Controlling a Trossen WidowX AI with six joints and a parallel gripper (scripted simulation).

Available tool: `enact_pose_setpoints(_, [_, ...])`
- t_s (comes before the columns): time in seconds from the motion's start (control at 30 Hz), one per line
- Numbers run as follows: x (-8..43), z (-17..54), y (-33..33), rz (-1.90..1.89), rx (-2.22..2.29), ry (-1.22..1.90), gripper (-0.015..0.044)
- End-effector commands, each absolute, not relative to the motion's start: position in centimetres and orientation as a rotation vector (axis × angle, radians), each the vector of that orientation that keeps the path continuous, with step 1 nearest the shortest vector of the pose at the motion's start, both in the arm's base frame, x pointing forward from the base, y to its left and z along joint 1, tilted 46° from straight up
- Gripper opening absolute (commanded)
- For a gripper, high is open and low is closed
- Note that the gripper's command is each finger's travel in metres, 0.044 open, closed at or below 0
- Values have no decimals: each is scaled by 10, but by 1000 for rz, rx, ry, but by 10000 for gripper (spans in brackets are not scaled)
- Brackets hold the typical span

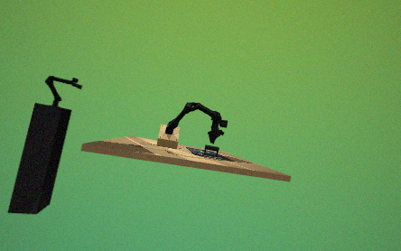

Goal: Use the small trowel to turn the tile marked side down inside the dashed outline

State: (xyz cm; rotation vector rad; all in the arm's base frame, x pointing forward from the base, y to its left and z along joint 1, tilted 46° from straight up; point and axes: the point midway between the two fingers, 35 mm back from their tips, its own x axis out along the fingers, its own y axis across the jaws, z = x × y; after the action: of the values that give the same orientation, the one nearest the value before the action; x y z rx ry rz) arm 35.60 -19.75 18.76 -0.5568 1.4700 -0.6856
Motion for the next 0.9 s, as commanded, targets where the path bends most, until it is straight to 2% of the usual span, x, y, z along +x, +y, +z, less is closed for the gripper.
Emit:
enact_pose_setpoints(0.0, [353, 189, -200, -717, -553, 1478, 270])
enact_pose_setpoints(0.87, [352, 162, -229, -719, -555, 1475, 270])
